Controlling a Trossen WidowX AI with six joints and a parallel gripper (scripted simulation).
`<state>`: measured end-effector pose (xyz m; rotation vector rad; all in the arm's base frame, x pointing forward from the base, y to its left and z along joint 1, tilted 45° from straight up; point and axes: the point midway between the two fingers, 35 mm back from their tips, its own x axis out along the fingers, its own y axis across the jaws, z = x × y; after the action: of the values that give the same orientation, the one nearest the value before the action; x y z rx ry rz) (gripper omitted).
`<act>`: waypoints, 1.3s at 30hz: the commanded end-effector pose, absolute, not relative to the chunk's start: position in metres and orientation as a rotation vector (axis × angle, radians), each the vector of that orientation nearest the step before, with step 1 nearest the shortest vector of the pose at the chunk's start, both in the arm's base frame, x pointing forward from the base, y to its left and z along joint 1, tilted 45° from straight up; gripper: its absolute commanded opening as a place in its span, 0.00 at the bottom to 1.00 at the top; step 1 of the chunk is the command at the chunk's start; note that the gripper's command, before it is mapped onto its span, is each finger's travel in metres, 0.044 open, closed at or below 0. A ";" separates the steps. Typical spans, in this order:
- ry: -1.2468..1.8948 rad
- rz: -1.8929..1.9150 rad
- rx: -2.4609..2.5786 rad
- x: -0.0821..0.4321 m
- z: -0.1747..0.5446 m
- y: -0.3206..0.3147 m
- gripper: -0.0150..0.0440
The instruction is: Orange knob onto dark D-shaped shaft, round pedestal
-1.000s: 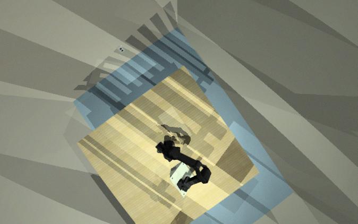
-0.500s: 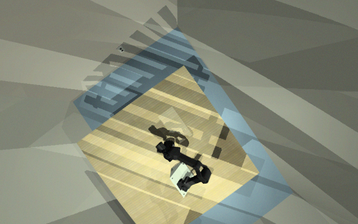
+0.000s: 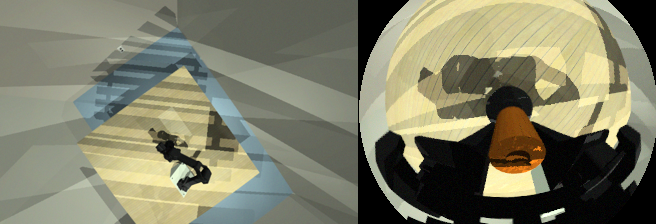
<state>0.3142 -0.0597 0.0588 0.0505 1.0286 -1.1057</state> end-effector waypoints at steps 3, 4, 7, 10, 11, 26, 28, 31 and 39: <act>0.994 -1.136 0.100 0.317 0.057 -0.060 0.25; 0.994 -1.136 0.100 0.317 0.057 -0.061 0.25; 0.994 -1.136 0.100 0.316 0.056 -0.062 0.25; 0.994 -1.136 0.100 0.316 0.055 -0.062 0.25; 0.994 -1.136 0.100 0.316 0.055 -0.063 0.25; 0.994 -1.135 0.098 0.317 0.047 -0.071 0.25; 0.994 -1.135 0.098 0.317 0.046 -0.072 0.25; 0.994 -1.135 0.098 0.317 0.044 -0.074 0.25; 0.995 -1.137 0.105 0.317 0.045 -0.073 0.25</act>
<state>0.3168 -0.0737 0.0449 0.1046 0.9957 -1.1377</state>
